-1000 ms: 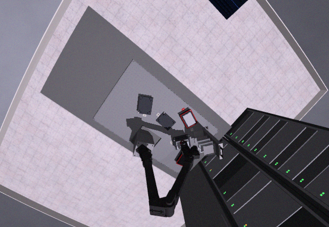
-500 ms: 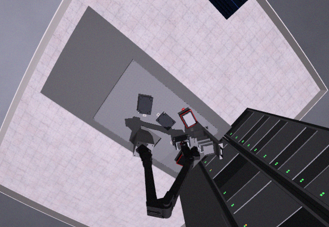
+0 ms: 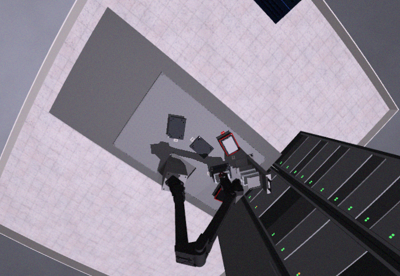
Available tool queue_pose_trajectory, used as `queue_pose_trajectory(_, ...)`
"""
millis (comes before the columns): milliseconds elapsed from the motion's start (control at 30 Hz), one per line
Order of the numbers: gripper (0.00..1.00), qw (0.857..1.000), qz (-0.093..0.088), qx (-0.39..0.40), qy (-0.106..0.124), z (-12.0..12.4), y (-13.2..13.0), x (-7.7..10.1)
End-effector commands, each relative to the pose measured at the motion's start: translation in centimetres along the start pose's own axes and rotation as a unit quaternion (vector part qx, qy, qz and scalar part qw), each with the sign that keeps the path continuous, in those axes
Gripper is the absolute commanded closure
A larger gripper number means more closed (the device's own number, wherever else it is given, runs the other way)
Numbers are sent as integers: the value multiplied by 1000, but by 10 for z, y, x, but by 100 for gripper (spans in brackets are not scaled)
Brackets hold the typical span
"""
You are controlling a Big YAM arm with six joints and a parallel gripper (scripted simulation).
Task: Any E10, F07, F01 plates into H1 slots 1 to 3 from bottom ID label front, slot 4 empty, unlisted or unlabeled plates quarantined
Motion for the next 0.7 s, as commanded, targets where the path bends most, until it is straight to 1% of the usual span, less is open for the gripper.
queue_pose_trajectory(0,14,999,14,-1,-37,-25,-7,27)
queue_pose_trajectory(67,14,999,14,-1,-37,-25,-6,29)
queue_pose_trajectory(167,14,999,14,-2,-38,-25,-8,27)
queue_pose_trajectory(200,14,999,14,-2,-37,-24,-8,31)
queue_pose_trajectory(667,14,999,14,-1,-38,-24,-6,45)
Point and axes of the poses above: the point where the finger pads meet when closed, its own x axis back along the fingers, its own y axis across the jaws, z = x × y, the point moved 10 cm from there along x, back along the fingers, and after that the axes turned 11 degrees about x, right-handed, at the moved point
